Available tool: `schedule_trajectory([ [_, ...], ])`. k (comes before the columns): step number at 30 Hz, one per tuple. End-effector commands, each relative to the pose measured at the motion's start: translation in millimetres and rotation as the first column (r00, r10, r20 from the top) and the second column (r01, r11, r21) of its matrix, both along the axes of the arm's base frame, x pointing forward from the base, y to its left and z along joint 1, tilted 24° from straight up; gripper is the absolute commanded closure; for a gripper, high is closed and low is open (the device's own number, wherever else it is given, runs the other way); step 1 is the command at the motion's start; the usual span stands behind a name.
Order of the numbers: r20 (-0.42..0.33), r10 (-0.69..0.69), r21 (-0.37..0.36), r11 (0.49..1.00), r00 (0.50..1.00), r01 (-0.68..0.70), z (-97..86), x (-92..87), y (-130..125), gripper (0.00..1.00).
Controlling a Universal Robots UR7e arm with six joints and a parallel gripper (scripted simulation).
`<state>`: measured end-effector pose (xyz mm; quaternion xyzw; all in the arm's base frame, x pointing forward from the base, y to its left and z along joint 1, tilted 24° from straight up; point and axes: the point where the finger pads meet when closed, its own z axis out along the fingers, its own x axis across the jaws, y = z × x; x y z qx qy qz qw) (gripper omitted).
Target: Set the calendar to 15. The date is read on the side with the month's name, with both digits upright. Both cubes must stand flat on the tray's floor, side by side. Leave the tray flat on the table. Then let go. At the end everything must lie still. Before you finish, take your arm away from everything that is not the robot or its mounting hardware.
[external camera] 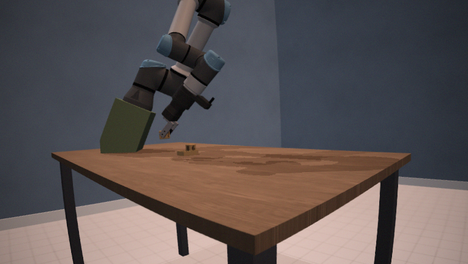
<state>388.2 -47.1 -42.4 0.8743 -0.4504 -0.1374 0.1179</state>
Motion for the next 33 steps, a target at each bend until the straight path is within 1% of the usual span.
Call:
schedule_trajectory([
  [1,0.036,-0.009,0.027,1.000,0.999,0.008,0.0,-0.6,-0.6,0.43],
  [5,0.110,-0.024,0.077,0.997,0.994,0.015,0.4,-1.3,-1.2,0.43],
  [8,0.153,-0.031,0.103,0.995,0.988,0.015,1.4,-1.2,-1.6,0.43],
  [11,0.172,-0.034,0.113,0.994,0.985,0.015,2.0,-1.1,-1.7,0.43],
  [17,0.175,-0.035,0.115,0.993,0.984,0.015,2.0,-1.2,-1.7,0.43],
  [20,0.187,-0.040,0.126,0.992,0.982,0.016,1.5,-1.6,-1.8,0.43],
  [24,0.229,-0.057,0.166,0.986,0.972,0.019,0.2,-2.8,-2.1,0.43],
  [29,0.307,-0.086,0.224,0.974,0.948,0.016,0.2,-3.7,-2.7,0.43],
  [32,0.345,-0.099,0.247,0.969,0.933,0.011,1.1,-3.7,-3.1,0.43],
  [33,0.345,-0.099,0.247,0.969,0.933,0.011,1.1,-3.7,-3.1,0.43],
])
